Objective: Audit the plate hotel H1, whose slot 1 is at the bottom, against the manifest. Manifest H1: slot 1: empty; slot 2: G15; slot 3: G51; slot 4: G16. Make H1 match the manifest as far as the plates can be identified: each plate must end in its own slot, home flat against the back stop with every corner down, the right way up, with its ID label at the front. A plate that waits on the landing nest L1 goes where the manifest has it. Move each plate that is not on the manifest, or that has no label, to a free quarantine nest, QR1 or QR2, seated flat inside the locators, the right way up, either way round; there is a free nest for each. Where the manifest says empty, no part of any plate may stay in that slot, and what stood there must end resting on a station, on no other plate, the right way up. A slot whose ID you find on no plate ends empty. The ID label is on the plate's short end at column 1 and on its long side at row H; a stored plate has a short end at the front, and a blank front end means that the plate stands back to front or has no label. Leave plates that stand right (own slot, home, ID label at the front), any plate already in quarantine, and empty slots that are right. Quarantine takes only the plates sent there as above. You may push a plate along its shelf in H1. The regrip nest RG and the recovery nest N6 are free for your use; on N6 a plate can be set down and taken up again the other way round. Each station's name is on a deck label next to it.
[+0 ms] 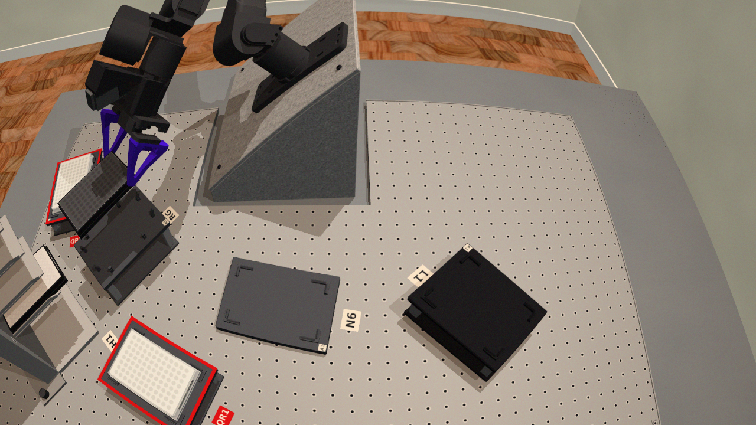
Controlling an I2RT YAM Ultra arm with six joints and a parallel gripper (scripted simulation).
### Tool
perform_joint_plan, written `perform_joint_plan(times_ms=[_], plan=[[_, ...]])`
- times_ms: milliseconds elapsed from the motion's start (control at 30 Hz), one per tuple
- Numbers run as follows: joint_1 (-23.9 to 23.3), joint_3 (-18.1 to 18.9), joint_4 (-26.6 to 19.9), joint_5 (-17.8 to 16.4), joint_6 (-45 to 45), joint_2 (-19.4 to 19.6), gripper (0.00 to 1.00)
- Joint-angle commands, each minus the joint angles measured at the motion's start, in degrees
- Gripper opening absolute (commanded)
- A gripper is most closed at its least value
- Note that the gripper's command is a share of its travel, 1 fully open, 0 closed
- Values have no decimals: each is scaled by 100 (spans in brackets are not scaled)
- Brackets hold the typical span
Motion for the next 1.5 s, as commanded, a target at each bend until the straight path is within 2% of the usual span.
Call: perform_joint_plan(times_ms=[0,667,1467], plan=[[104,92,-151,124,47,-70,86],[802,421,-740,805,232,-231,86],[762,399,-706,766,220,-225,86]])
